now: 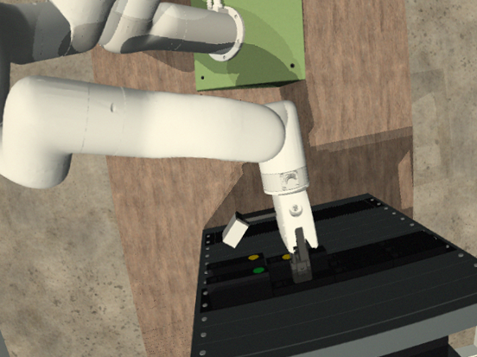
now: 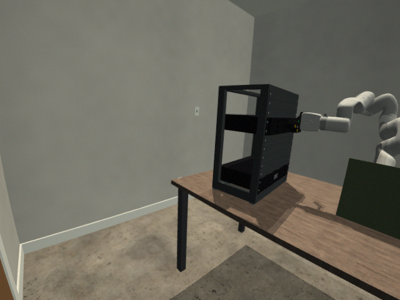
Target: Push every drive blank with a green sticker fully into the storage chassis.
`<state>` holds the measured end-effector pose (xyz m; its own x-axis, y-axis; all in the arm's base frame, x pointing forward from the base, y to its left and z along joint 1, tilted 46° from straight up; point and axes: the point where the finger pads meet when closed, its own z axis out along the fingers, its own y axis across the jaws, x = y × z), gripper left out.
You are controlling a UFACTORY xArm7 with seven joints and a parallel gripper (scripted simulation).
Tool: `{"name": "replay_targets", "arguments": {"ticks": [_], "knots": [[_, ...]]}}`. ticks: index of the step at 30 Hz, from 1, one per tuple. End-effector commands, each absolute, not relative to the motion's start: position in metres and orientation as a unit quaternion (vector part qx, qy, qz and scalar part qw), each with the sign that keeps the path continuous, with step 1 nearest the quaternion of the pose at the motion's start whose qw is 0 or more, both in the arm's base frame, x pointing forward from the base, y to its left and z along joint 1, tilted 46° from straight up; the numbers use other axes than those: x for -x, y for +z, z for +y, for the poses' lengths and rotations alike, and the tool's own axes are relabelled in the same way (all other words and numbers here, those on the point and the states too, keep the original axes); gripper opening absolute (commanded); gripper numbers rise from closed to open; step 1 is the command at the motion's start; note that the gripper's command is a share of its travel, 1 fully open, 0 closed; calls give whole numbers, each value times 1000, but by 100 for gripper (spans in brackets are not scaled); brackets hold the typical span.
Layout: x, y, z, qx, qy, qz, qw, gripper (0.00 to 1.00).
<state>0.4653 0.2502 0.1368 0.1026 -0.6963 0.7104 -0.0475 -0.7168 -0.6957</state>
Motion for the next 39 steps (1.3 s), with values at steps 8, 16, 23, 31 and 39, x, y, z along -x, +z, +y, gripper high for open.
{"name": "replay_targets", "arguments": {"ticks": [8,16,23,31,39], "knots": [[-460,139,252,693,-614,268,266,0],[-432,142,251,693,-614,268,266,0],[-392,146,249,693,-614,268,266,0],[-374,148,248,693,-614,268,266,0],[-372,149,247,693,-614,268,266,0]]}}
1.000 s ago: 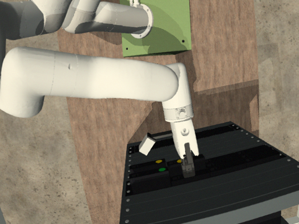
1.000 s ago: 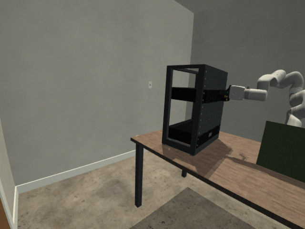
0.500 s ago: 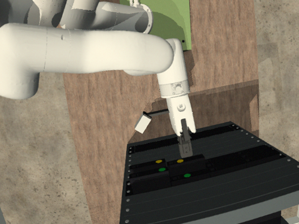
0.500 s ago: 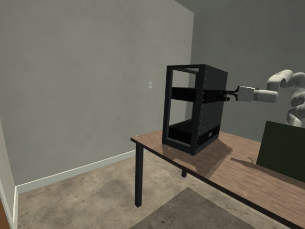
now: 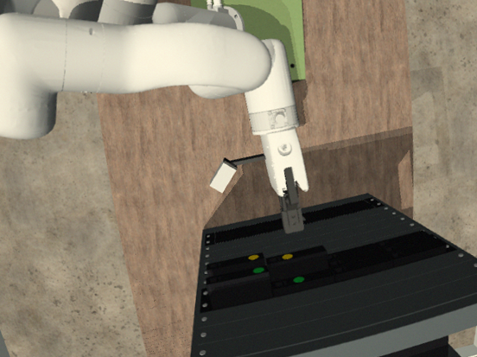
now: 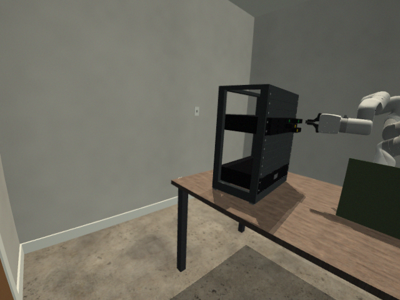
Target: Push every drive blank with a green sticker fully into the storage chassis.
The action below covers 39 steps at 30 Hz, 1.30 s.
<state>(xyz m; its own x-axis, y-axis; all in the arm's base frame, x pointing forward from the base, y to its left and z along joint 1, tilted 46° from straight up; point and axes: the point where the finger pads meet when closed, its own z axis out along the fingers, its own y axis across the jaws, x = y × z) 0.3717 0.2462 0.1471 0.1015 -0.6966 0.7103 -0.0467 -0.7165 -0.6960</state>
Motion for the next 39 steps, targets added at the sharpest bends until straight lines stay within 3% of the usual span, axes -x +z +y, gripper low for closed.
{"name": "replay_targets", "arguments": {"ticks": [1,20,39], "knots": [[-372,150,246,693,-614,268,266,0],[-379,208,185,693,-614,268,266,0],[-385,223,169,693,-614,268,266,0]]}}
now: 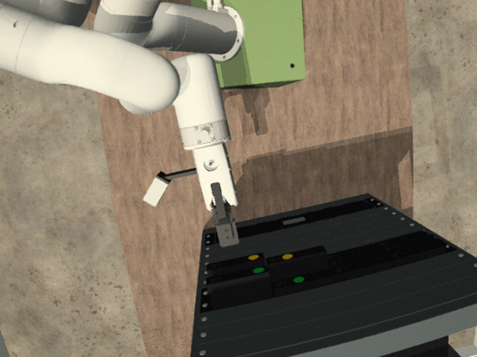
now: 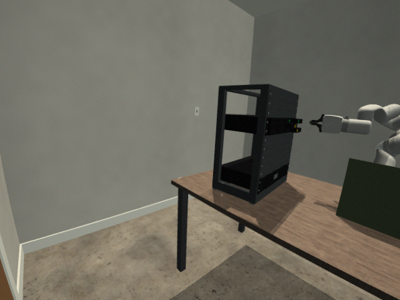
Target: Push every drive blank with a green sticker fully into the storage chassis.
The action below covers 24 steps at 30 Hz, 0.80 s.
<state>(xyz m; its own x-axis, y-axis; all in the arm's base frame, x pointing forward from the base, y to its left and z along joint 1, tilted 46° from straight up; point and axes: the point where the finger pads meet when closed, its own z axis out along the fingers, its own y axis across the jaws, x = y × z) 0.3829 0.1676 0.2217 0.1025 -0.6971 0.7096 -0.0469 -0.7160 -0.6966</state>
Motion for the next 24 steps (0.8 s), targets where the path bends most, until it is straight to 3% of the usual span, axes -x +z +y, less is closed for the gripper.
{"name": "replay_targets", "arguments": {"ticks": [1,10,24], "knots": [[-389,223,169,693,-614,268,266,0],[-431,218,171,693,-614,268,266,0],[-434,218,171,693,-614,268,266,0]]}}
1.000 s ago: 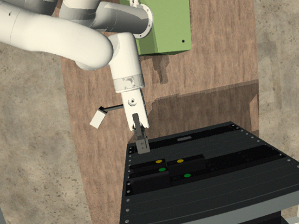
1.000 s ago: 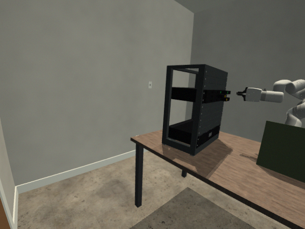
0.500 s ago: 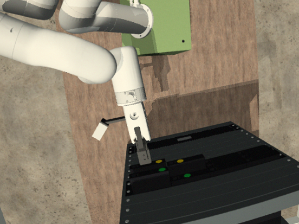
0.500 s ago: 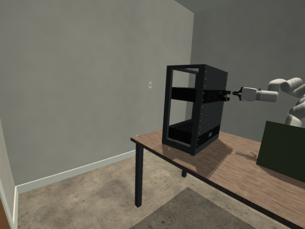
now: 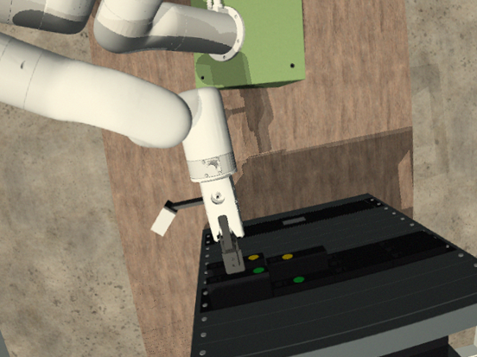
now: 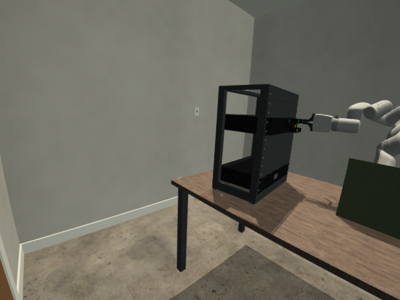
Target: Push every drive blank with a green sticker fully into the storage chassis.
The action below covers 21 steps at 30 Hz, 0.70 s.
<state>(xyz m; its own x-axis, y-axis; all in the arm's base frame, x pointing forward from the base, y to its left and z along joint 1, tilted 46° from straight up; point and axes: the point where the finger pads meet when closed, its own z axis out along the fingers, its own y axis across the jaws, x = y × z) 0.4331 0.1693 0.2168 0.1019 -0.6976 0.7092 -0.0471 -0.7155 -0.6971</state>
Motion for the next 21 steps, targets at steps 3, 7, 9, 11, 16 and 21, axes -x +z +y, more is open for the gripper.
{"name": "replay_targets", "arguments": {"ticks": [3,7,9,11,16,21], "knots": [[-434,218,171,693,-614,268,266,0],[-435,218,171,693,-614,268,266,0],[-435,218,171,693,-614,268,266,0],[-435,218,171,693,-614,268,266,0],[-435,218,171,693,-614,268,266,0],[-436,218,171,693,-614,268,266,0]]}}
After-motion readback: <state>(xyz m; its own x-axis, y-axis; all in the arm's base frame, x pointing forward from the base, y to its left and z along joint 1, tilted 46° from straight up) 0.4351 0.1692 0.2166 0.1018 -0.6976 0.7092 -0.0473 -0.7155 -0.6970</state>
